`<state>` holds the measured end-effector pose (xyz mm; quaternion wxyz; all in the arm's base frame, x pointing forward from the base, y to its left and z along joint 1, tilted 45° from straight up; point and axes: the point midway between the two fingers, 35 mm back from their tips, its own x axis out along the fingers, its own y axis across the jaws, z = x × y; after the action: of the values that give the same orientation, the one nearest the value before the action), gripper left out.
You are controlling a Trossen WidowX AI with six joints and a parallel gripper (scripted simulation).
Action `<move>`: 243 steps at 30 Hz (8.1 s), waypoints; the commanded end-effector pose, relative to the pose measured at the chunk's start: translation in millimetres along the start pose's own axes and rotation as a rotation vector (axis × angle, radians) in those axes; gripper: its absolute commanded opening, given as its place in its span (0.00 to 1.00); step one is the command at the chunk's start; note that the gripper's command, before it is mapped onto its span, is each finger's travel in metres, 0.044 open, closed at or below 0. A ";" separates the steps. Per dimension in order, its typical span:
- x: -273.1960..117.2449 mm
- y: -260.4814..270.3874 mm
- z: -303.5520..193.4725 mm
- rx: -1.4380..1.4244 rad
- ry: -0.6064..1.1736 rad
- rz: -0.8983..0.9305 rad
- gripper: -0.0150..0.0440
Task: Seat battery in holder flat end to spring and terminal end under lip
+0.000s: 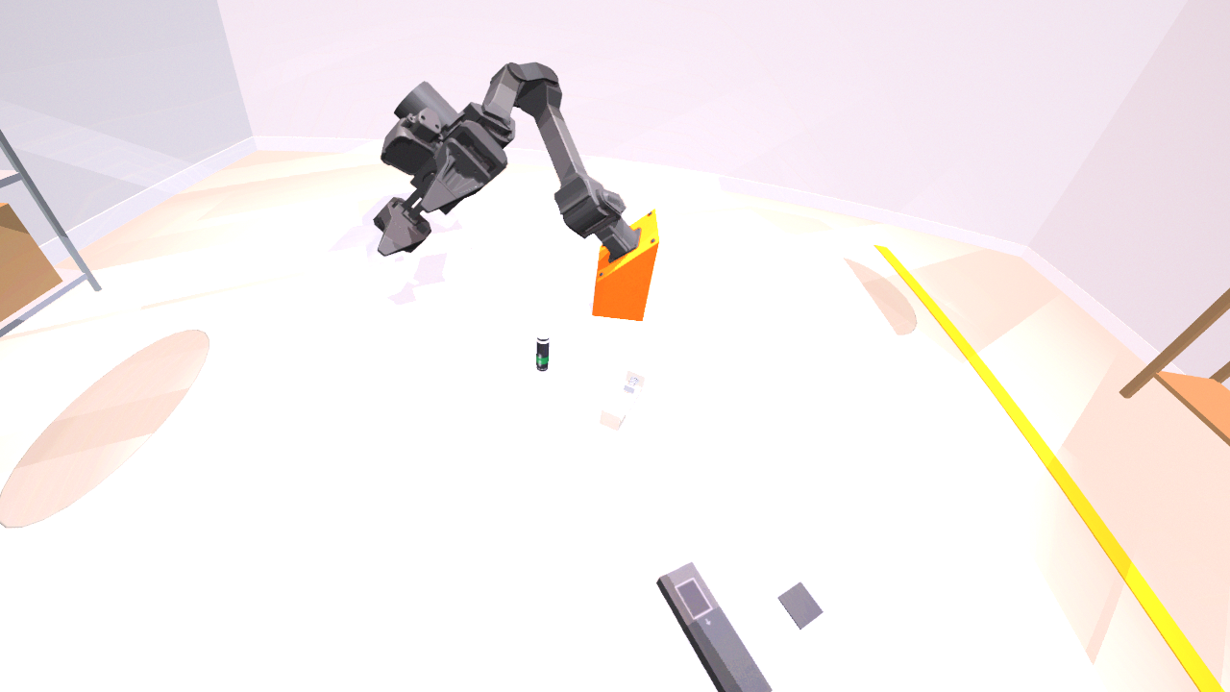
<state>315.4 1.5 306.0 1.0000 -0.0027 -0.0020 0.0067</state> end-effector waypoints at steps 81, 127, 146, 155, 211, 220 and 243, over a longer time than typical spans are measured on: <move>-91.4 -81.5 -247.0 0.253 0.876 -1.184 0.25; -119.0 -37.7 -191.4 0.319 0.830 -1.222 0.34; -131.5 -91.4 -230.9 1.483 -0.240 -1.648 0.63; -131.5 -91.4 -230.9 1.483 -0.240 -1.648 0.63; -127.3 -108.3 -249.8 1.486 -0.237 -1.650 0.36; -130.8 -91.0 -231.0 1.475 -0.230 -1.647 0.36; -60.9 -9.7 -272.7 0.319 0.867 -1.199 0.36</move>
<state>247.5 -26.2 42.7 0.7107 0.2252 0.3251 -0.5819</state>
